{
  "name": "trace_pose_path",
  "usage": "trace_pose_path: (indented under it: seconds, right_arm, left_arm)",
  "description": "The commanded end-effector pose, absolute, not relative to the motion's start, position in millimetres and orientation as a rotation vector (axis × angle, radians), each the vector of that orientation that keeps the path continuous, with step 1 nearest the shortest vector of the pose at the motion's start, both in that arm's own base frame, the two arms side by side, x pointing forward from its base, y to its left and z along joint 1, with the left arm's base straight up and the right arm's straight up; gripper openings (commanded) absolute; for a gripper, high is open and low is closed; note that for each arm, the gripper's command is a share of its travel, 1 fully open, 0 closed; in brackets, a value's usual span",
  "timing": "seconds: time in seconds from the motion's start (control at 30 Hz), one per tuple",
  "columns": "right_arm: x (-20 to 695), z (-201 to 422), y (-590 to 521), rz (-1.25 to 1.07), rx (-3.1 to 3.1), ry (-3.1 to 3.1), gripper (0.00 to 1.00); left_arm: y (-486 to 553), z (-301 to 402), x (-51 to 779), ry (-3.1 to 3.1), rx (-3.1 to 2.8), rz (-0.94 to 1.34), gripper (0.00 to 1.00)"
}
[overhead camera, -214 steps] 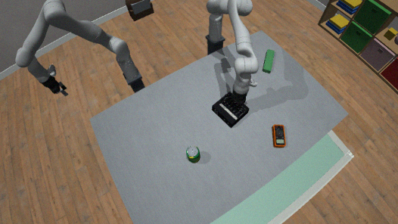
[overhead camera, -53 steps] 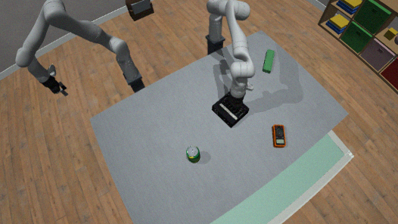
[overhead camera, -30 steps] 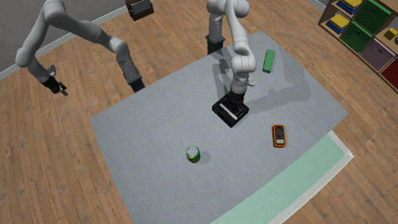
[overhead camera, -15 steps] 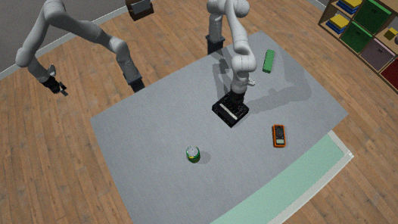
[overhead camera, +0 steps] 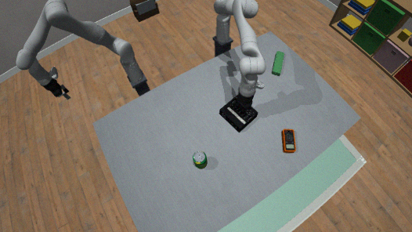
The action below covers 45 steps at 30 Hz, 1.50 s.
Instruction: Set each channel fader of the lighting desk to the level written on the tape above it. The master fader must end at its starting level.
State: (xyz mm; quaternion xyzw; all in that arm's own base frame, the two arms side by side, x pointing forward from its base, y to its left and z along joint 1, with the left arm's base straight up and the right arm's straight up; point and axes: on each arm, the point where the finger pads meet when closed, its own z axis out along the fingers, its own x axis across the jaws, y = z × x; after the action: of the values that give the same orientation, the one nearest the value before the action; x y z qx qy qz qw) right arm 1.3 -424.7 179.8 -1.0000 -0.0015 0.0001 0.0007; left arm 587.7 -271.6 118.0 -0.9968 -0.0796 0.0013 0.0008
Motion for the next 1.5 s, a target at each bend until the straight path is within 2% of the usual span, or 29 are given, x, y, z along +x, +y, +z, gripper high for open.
trace_pose_path:
  seconds: [0.0, 0.9, 1.47]
  right_arm:
    - [1, 180, -425, 0.000, -3.142, -0.005, 1.00]
    - [1, 180, -425, 0.000, -3.142, -0.005, 1.00]
    - [1, 180, -425, 0.000, -3.142, -0.005, 1.00]
  left_arm:
    - [-272, 119, 588, -0.263, -3.130, 0.001, 0.00]
    - [-278, 116, 572, -0.688, -3.056, 0.010, 0.00]
    - [-288, 113, 553, -1.262, -2.855, 0.015, 0.00]
